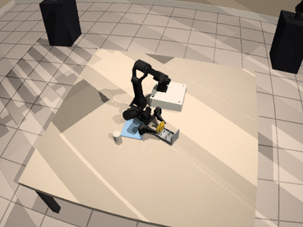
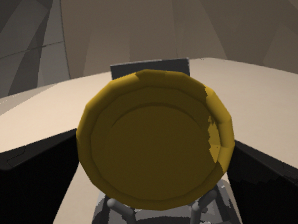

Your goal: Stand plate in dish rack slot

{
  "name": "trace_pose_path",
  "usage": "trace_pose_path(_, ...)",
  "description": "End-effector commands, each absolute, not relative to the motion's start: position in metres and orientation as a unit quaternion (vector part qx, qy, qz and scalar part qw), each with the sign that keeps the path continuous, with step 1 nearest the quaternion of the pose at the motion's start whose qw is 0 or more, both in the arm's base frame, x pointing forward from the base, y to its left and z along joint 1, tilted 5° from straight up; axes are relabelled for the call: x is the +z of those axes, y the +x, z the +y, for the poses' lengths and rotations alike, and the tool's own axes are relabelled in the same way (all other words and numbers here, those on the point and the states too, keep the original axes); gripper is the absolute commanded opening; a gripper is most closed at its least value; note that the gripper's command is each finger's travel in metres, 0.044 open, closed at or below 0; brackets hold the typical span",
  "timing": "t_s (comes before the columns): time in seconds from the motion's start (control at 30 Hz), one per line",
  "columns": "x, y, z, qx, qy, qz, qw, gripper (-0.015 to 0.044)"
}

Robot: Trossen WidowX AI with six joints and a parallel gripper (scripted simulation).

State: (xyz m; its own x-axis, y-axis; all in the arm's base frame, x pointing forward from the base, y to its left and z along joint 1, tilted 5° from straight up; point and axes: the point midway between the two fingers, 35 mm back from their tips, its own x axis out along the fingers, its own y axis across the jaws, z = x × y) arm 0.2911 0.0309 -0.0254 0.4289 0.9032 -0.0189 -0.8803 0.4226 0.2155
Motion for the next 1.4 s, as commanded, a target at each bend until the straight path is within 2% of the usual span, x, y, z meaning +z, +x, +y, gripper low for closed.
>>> trace_pose_path(0.0, -0.027, 0.294, 0.033, 0.530, 0.086, 0.066, 0.841, 0.0000)
trace_pose_path(0.3, -0.026, 0.291, 0.031, 0.530, 0.087, 0.066, 0.841, 0.0000)
trace_pose_path(0.8, -0.026, 0.291, 0.031, 0.530, 0.087, 0.066, 0.841, 0.0394)
trace_pose_path(1.37, -0.018, 0.307, 0.010, 0.495, 0.075, 0.084, 0.862, 0.0400)
